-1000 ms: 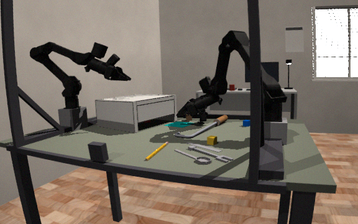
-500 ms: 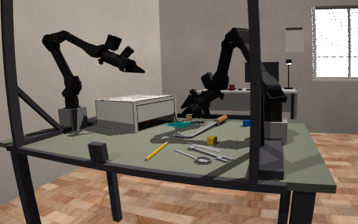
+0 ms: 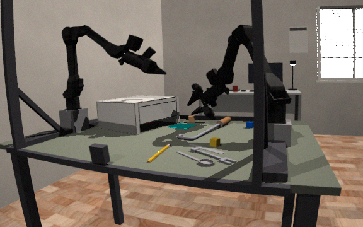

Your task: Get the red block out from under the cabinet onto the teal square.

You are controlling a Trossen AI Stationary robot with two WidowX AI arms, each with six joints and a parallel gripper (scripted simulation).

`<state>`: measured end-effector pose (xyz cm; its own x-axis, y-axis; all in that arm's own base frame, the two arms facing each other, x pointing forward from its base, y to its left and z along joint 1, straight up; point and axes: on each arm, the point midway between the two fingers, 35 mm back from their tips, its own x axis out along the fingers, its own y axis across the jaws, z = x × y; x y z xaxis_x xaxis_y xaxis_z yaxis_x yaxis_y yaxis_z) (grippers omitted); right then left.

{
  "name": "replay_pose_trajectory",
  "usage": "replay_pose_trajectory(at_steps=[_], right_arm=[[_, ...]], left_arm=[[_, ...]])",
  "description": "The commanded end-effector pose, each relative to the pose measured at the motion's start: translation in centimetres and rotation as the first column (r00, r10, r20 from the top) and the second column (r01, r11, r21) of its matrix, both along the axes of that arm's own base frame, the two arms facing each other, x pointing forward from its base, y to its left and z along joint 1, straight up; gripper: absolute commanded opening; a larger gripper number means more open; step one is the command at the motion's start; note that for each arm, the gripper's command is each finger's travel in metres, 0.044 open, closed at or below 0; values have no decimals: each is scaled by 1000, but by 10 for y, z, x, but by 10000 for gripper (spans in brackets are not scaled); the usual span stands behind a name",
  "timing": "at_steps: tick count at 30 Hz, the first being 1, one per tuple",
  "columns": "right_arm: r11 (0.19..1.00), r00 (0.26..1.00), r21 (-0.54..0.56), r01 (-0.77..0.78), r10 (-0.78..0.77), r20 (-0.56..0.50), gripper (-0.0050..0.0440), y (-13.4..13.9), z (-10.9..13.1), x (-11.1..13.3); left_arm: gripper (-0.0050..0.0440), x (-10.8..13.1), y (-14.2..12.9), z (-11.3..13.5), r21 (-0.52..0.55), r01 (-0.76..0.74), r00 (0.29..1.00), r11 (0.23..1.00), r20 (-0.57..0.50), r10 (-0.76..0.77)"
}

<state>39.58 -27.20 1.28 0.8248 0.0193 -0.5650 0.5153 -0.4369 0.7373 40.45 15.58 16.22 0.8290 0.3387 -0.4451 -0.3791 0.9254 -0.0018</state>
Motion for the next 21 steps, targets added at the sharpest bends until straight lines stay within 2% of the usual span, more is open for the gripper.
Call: replay_pose_trajectory(at_steps=[1, 2, 6, 12, 17, 19, 21], right_arm=[[981, 998, -183, -66, 67, 1, 254, -15, 31, 2], [981, 998, -183, -66, 67, 1, 254, -15, 31, 2], [933, 990, -332, -141, 130, -54, 254, -24, 37, -4], [828, 961, -488, -276, 225, -163, 254, -29, 36, -13], [709, 916, -581, -400, 297, -269, 254, -31, 33, -20], [709, 916, -581, -400, 297, -269, 254, -31, 33, -20], [654, 893, -608, -450, 323, -314, 254, -31, 32, -23]], left_arm=[[440, 21, 6, 15, 18, 8, 999, 1000, 41, -8], [440, 21, 6, 15, 18, 8, 999, 1000, 41, -8], [440, 24, 7, 11, 16, 7, 999, 1000, 34, -8], [440, 24, 7, 12, 17, 7, 999, 1000, 37, -7], [440, 24, 7, 15, 18, 7, 999, 1000, 41, -8], [440, 24, 7, 15, 18, 7, 999, 1000, 41, -8], [440, 24, 7, 15, 18, 7, 999, 1000, 41, -8]])
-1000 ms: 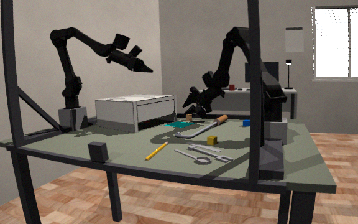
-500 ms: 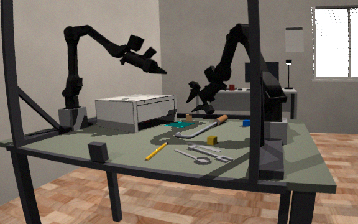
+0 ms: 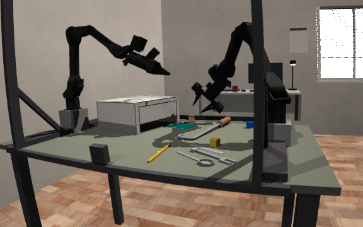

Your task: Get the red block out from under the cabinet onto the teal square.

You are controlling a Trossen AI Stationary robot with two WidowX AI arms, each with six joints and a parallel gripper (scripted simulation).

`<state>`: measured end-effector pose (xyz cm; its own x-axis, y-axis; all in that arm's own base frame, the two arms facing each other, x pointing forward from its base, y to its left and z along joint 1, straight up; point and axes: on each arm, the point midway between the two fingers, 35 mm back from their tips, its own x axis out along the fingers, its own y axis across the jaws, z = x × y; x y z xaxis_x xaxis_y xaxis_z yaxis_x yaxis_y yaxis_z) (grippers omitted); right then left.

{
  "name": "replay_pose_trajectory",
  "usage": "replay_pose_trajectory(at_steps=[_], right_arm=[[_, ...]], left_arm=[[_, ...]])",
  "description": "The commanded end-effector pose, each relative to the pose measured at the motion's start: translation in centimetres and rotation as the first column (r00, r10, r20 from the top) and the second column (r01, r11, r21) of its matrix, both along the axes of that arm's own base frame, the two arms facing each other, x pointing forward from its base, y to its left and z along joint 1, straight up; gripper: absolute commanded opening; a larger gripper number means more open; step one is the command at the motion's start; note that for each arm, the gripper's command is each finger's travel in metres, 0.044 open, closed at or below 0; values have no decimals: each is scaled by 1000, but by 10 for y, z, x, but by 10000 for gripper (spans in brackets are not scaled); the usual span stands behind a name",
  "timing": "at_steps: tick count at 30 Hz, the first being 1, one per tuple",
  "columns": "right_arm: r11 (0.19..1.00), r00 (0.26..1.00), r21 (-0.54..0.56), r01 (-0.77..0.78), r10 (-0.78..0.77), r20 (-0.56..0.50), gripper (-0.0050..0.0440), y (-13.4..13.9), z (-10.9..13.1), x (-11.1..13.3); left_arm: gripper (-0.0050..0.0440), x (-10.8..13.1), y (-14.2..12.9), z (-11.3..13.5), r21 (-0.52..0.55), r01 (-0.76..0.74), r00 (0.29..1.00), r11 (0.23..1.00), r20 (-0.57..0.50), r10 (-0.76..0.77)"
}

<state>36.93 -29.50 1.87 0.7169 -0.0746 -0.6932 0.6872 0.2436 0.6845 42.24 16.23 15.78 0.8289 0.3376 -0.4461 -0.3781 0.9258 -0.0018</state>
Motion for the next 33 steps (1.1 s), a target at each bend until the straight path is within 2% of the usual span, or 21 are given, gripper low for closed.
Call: replay_pose_trajectory(at_steps=[1, 9, 13, 15, 22, 30, 32, 33], right_arm=[[982, 994, -158, -105, 103, -25, 254, -9, 26, 2], [882, 941, -336, -331, 282, -187, 254, -11, 23, -12], [801, 890, -396, -449, 361, -278, 254, -12, 22, -19], [801, 890, -396, -449, 361, -278, 254, -12, 22, -19], [616, 760, -449, -647, 477, -442, 254, -12, 21, -32], [351, 552, -427, -833, 562, -616, 254, -12, 20, -48], [351, 552, -427, -833, 562, -616, 254, -12, 20, -48], [315, 523, -419, -852, 569, -635, 254, -12, 20, -50]], left_arm=[[440, 6, 1, 19, 19, 6, 999, 1000, 42, -6], [440, 3, 0, 15, 15, 3, 999, 1000, 33, -3], [440, 3, 0, 15, 15, 3, 999, 1000, 33, -3], [440, 3, 0, 15, 15, 3, 999, 1000, 33, -3], [440, 3, 0, 15, 15, 3, 999, 1000, 33, -3], [440, 3, 0, 15, 15, 3, 999, 1000, 33, -3], [440, 3, 0, 15, 15, 3, 999, 1000, 33, -3], [440, 3, 0, 15, 15, 3, 999, 1000, 33, -3]])
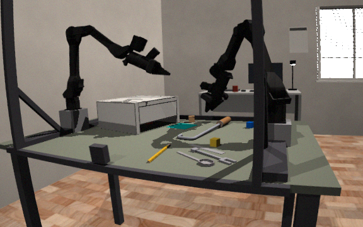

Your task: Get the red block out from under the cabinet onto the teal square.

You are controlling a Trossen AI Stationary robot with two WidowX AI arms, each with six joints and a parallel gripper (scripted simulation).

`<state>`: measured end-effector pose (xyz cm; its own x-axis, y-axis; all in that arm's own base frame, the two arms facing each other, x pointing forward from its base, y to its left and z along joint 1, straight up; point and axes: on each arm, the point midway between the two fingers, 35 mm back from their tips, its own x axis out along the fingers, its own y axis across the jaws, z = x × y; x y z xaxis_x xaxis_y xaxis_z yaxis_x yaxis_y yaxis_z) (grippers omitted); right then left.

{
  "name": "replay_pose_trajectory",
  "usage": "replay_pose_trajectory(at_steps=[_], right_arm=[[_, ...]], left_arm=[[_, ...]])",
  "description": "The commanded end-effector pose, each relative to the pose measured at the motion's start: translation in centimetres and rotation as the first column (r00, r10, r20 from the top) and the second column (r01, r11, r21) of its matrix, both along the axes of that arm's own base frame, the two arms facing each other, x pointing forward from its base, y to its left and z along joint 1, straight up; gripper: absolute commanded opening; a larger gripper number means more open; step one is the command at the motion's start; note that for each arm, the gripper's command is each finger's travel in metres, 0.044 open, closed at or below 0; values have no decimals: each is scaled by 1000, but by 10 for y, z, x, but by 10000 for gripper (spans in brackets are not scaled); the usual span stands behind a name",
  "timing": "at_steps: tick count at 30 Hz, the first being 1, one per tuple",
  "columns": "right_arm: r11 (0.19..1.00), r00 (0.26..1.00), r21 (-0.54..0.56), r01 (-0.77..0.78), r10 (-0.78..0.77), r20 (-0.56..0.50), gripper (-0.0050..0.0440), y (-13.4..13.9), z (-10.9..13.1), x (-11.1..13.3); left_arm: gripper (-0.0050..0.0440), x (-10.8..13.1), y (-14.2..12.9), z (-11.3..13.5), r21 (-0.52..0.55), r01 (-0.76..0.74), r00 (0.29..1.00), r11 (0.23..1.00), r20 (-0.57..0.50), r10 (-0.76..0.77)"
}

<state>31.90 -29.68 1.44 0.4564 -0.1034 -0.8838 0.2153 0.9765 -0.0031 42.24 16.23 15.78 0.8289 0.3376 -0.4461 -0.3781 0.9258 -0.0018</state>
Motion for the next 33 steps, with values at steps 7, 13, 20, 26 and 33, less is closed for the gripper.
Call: replay_pose_trajectory(at_steps=[7, 13, 20, 26, 33], right_arm=[[922, 936, -178, -343, 320, -147, 254, -8, 25, -15], [808, 824, -203, -554, 497, -271, 254, -7, 27, -28], [676, 691, -191, -712, 623, -367, 254, -5, 29, -39], [482, 488, -141, -865, 741, -462, 254, -2, 32, -53], [283, 267, -44, -958, 825, -499, 254, 8, 21, -62]], left_arm=[[440, 3, 0, 15, 15, 3, 999, 1000, 33, -3], [440, 3, 0, 15, 15, 3, 999, 1000, 33, -3], [440, 3, 0, 15, 15, 3, 999, 1000, 33, -3], [440, 3, 0, 15, 15, 3, 999, 1000, 33, -3], [440, 3, 0, 15, 15, 3, 999, 1000, 33, -3]])
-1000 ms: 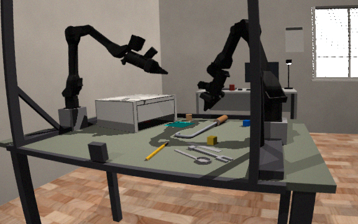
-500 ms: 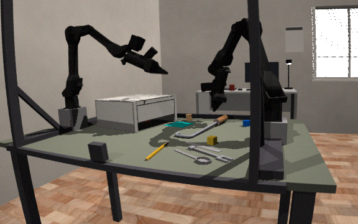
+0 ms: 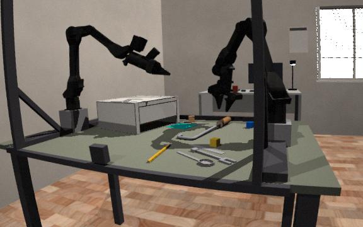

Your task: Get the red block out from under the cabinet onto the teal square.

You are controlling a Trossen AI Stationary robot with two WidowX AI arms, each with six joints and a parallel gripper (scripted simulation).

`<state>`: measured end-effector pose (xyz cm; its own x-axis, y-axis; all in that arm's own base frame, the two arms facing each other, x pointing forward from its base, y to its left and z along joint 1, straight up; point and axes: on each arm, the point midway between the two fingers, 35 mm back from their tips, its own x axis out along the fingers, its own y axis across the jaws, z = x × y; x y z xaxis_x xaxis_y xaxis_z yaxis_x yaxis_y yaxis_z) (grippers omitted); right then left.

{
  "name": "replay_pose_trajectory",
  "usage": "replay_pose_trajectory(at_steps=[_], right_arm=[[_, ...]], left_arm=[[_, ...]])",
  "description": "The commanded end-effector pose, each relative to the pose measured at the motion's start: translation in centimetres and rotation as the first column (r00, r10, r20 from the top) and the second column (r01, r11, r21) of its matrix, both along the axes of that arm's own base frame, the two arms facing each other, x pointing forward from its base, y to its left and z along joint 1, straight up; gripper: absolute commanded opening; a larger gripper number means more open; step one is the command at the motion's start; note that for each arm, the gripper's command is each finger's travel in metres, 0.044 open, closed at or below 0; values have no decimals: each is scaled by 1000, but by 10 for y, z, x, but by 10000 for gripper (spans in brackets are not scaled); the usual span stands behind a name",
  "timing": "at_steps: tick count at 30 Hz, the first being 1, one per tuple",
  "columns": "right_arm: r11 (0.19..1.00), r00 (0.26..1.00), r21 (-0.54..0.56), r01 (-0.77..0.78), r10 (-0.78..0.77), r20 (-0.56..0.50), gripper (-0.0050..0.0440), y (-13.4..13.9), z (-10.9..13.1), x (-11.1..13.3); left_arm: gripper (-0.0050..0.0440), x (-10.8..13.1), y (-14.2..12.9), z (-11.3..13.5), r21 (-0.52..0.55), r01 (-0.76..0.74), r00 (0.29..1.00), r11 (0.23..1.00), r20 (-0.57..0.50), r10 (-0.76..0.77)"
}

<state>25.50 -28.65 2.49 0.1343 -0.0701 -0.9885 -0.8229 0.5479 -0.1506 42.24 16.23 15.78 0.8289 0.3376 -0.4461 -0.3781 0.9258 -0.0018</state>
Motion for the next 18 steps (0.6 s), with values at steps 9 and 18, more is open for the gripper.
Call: replay_pose_trajectory(at_steps=[9, 18], right_arm=[[920, 910, 65, -386, 392, -135, 254, 23, -12, -13], [915, 906, 66, -397, 402, -134, 234, 23, -38, -14]], left_arm=[[440, 3, 0, 15, 15, 3, 999, 1000, 33, -3], [440, 3, 0, 15, 15, 3, 999, 1000, 33, -3]])
